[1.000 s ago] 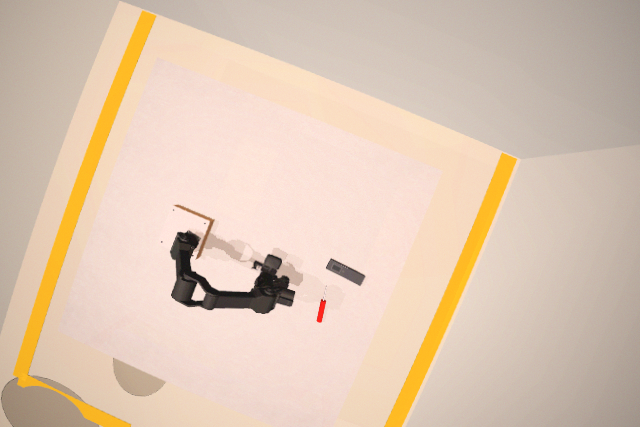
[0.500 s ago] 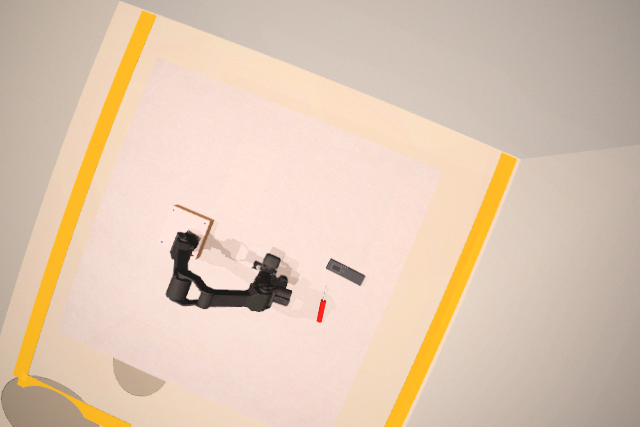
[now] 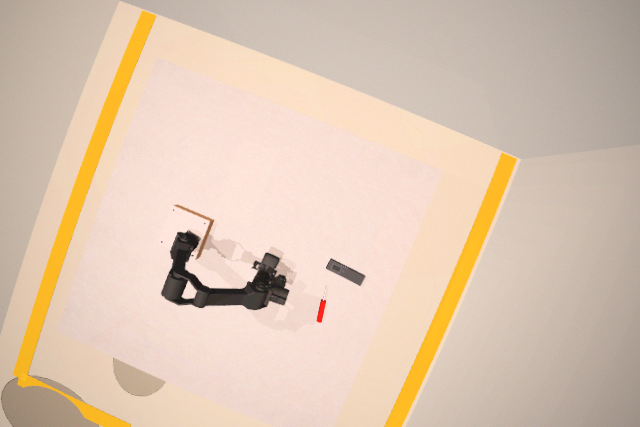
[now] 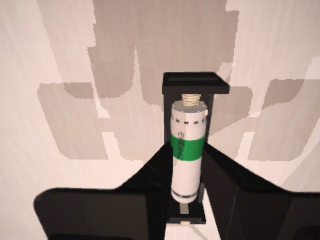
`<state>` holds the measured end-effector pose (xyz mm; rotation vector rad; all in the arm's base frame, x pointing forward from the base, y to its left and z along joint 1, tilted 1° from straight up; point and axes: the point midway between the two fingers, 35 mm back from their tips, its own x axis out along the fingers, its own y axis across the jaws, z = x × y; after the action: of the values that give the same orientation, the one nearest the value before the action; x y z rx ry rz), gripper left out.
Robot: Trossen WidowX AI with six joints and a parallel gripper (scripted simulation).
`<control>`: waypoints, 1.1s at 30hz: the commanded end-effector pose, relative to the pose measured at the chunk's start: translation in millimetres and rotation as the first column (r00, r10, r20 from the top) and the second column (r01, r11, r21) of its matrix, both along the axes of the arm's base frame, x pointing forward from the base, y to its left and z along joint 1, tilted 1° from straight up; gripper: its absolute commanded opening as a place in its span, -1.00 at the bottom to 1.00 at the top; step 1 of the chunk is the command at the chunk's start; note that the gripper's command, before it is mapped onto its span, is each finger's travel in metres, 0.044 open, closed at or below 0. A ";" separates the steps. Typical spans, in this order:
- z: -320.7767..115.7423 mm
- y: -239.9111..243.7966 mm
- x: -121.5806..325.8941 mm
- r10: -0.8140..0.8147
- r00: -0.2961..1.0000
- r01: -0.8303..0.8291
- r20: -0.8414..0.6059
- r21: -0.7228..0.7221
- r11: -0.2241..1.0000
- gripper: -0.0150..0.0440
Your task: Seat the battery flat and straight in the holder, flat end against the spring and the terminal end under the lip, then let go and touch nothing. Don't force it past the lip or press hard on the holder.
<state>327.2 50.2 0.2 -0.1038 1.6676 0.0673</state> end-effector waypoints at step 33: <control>-0.8 -1.9 -11.8 -0.005 1.000 0.005 0.022 0.003 1.000 -0.29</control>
<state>316.0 48.5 -0.3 -0.1017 1.6454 0.0688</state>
